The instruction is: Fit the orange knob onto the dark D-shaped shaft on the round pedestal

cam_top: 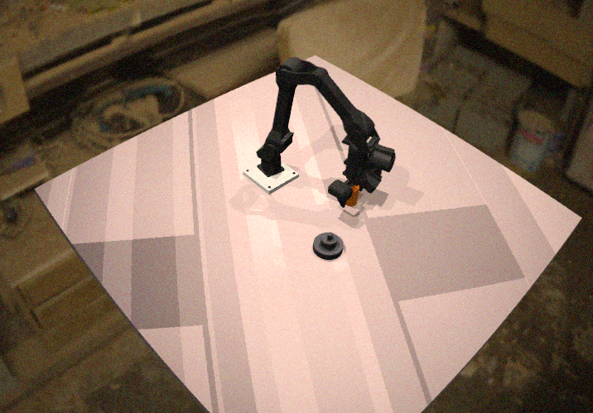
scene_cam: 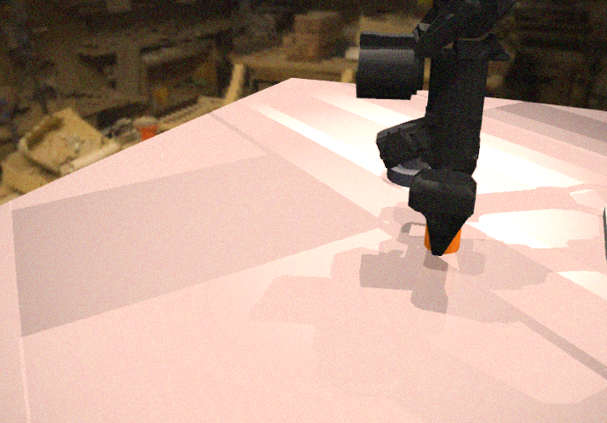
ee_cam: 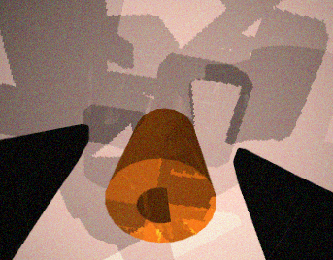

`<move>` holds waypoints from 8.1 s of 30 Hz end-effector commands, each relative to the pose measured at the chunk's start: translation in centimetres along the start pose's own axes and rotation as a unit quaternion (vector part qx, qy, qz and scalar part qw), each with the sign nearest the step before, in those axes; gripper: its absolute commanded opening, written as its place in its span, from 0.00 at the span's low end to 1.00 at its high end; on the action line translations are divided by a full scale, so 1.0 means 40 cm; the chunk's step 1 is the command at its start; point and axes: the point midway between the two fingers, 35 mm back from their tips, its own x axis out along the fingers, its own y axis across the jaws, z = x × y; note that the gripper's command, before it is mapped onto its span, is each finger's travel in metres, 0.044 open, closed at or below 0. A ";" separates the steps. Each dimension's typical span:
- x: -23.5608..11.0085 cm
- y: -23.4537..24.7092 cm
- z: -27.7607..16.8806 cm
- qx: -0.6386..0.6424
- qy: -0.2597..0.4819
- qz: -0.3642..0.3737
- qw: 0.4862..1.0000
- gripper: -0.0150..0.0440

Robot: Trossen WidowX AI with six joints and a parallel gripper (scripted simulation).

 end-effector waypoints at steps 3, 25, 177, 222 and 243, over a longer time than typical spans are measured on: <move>0.012 -0.002 -0.004 0.003 0.003 -0.002 1.000 0.87; -0.073 -0.009 0.026 0.000 -0.016 0.009 1.000 0.25; -0.154 -0.490 0.147 -0.099 0.002 -0.011 0.995 0.25; -0.152 -0.491 0.148 -0.203 0.003 -0.010 0.979 0.25; -0.146 -0.486 0.141 -0.203 0.003 -0.010 0.979 0.25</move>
